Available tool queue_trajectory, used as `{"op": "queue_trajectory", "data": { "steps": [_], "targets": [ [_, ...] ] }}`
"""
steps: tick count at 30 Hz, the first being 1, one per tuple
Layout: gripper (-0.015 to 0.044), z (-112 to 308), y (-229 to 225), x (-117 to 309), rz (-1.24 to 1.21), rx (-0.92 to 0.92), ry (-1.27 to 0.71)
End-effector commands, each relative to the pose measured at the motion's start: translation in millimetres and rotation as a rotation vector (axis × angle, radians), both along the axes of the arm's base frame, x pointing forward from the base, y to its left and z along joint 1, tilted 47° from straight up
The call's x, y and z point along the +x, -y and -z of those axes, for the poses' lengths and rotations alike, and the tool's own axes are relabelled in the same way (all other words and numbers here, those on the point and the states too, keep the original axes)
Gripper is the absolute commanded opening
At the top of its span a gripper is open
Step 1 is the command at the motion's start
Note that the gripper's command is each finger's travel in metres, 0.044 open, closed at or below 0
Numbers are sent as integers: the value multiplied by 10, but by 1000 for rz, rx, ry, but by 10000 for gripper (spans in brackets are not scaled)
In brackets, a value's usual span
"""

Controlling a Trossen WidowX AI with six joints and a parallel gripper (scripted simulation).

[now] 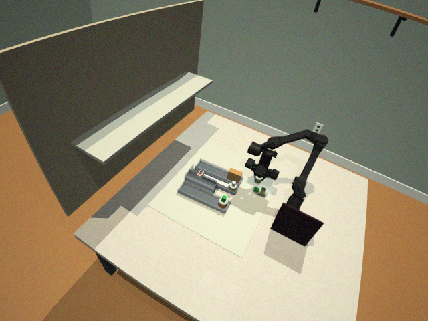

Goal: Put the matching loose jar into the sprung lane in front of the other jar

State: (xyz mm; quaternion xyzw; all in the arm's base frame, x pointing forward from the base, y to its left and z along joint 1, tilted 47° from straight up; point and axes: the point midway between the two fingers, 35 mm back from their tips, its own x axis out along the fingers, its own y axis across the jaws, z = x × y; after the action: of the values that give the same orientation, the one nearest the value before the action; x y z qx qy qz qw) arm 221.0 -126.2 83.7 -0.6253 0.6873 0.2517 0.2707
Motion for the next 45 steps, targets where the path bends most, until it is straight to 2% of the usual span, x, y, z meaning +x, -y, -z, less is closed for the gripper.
{"op": "queue_trajectory", "data": {
  "steps": [1,10,14,45],
  "targets": [
    [0,-98,-147,31,-3,7,4],
    [0,-399,-492,7,-2,-6,1],
    [0,-409,-521,15,13,-9,17],
    [0,329,-714,515,706,-74,752]
  ]
}}
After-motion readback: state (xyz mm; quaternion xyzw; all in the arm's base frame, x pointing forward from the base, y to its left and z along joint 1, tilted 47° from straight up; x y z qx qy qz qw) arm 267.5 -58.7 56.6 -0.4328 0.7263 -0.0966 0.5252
